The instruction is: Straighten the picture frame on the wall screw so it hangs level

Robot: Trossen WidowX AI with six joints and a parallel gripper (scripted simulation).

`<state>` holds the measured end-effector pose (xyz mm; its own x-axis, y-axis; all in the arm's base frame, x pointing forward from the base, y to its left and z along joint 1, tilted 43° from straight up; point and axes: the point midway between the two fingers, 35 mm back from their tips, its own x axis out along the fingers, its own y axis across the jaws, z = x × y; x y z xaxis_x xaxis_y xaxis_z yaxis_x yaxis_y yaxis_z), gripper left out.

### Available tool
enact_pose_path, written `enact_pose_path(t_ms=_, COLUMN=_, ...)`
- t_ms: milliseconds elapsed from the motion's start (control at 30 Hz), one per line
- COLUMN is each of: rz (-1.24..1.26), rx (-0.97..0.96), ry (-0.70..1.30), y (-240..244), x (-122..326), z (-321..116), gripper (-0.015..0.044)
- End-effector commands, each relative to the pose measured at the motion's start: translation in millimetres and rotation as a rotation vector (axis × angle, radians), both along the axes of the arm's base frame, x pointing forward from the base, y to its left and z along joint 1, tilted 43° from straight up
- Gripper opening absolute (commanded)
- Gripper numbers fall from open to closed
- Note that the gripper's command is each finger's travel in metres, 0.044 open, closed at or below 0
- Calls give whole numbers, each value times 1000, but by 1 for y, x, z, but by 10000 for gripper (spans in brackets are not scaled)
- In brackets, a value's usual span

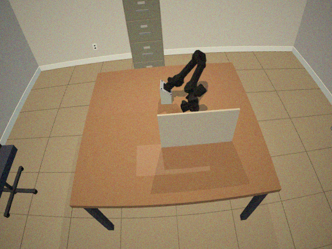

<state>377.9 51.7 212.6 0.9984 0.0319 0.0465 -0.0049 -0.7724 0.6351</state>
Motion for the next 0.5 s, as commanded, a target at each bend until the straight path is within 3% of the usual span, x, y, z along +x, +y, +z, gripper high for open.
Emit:
enact_pose_path(t_ms=0, rz=-11, rx=11, ry=-23, y=-2, x=0, z=9, gripper=0)
enact_pose_path(t_ms=467, rz=-11, rx=11, ry=-23, y=1, x=0, z=14, gripper=0)
